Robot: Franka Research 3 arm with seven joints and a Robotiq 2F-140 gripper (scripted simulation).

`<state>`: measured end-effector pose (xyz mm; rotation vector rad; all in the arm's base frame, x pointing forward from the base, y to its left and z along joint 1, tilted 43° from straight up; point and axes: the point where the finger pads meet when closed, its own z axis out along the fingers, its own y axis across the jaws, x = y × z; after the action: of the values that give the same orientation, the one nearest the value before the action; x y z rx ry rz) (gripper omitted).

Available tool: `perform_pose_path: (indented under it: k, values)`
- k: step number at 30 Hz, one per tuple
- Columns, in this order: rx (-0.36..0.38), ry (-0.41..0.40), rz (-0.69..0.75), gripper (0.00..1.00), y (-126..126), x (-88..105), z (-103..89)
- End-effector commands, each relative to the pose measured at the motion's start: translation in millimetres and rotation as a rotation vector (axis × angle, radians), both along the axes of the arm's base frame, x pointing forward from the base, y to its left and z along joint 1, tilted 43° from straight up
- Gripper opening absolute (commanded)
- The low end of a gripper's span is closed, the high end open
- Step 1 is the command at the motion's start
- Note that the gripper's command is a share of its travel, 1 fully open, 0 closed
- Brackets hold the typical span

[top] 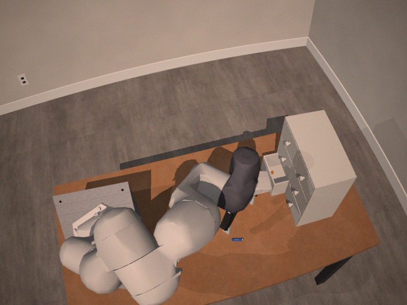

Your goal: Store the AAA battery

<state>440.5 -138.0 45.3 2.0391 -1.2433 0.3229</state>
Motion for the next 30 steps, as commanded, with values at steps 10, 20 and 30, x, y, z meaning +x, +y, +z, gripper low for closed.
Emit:
perform_pose_path:
  k: [10,20,30]
  values:
    - [0.072,0.251,0.274,1.00,-25,-4.6,-6.1]
    - [0.089,0.334,0.361,1.00,-40,-10.1,-9.4]
    - [0.104,0.402,0.433,1.00,-52,-14.6,-12.2]
